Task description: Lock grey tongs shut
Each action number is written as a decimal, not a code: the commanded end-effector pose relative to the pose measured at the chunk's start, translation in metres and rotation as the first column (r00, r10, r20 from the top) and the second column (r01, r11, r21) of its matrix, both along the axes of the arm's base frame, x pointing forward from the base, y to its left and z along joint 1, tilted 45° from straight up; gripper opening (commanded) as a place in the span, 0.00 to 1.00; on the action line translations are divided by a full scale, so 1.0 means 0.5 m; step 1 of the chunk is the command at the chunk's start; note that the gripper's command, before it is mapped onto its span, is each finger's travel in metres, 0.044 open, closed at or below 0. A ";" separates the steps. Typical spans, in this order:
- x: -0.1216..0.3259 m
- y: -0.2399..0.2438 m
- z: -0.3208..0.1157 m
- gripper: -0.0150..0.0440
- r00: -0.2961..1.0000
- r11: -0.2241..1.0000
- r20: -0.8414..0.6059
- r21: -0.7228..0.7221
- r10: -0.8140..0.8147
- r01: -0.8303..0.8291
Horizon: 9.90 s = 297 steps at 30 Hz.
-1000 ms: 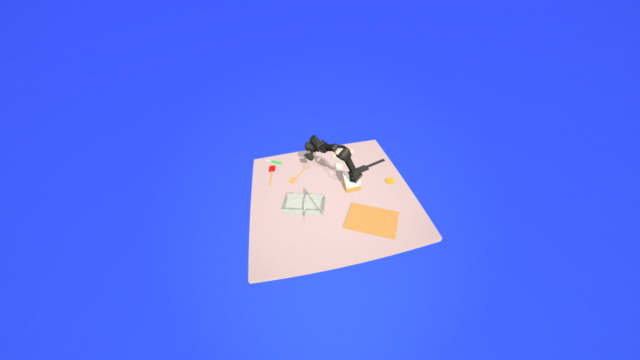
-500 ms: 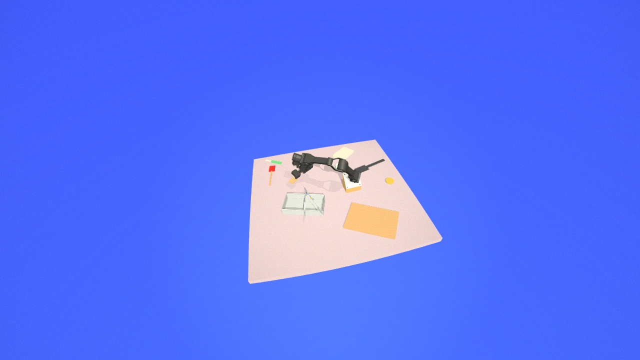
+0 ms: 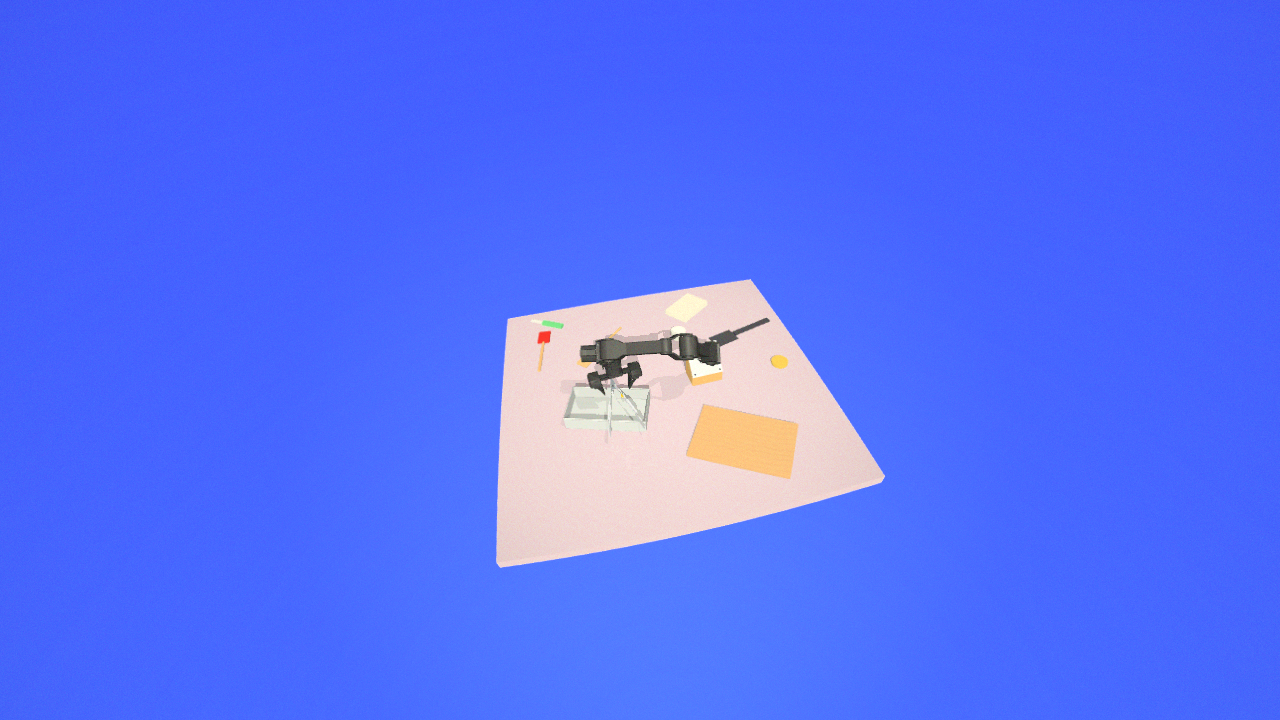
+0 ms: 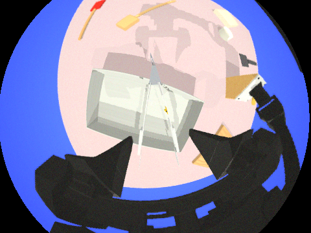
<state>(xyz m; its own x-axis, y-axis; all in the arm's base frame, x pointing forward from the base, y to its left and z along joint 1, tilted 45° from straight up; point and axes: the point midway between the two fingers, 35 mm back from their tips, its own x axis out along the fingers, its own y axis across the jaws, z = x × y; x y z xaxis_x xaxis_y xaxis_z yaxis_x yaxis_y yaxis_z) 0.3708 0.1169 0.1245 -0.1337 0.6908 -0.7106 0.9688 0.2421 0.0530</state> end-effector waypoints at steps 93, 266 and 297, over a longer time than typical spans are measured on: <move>-0.015 0.114 -0.150 0.62 1.000 1.000 -0.014 0.000 -0.020 0.020; -0.746 0.198 0.377 0.00 0.793 0.893 0.417 -0.130 0.443 -0.430; -0.841 0.140 0.415 0.00 0.790 0.881 0.451 0.016 0.415 -0.472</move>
